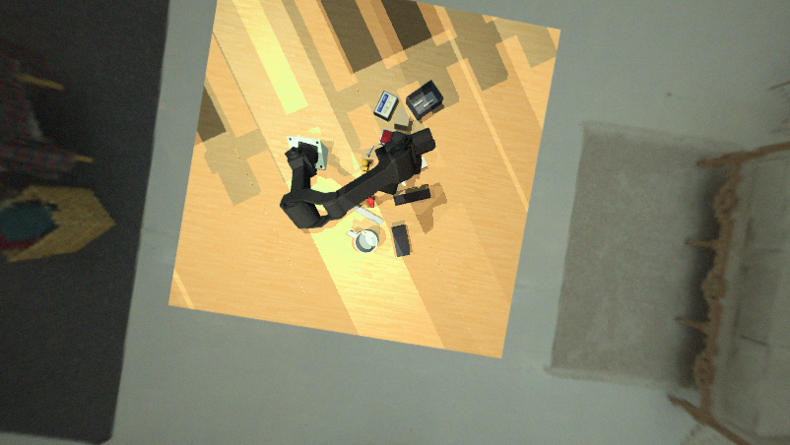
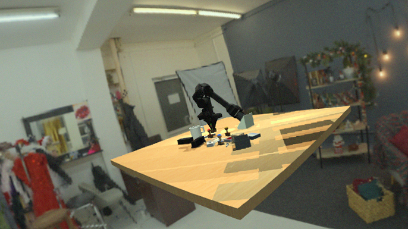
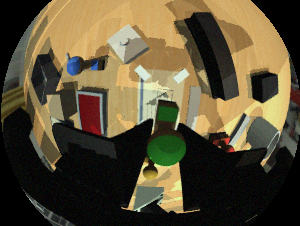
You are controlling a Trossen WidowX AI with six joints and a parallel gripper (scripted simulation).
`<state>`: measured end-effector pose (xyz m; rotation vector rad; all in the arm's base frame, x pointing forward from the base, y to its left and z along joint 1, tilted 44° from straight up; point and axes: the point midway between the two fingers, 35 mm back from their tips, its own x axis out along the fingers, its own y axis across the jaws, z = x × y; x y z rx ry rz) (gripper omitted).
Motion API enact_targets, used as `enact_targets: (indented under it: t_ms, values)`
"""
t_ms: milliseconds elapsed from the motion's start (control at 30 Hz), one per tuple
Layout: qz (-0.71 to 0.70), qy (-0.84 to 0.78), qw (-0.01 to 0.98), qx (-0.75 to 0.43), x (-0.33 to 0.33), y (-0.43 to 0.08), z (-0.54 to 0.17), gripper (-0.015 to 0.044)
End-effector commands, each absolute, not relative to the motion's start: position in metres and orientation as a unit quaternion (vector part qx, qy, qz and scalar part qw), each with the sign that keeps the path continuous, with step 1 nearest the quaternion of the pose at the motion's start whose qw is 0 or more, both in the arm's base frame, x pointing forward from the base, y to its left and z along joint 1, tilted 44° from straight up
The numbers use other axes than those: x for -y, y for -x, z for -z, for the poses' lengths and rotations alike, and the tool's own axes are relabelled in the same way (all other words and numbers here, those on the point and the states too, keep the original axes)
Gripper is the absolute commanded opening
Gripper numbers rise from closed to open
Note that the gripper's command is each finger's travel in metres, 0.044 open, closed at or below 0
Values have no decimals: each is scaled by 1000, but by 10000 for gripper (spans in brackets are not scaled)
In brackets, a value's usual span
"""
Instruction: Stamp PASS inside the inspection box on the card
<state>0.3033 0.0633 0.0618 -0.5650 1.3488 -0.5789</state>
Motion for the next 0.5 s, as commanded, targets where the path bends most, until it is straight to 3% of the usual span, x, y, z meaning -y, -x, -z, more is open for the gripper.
enact_targets:
  t_ms: [0,467]
  values:
    - [260,257,706,-607,-60,-303,-60,0]
    - [260,257,706,-606,-54,-305,-53,0]
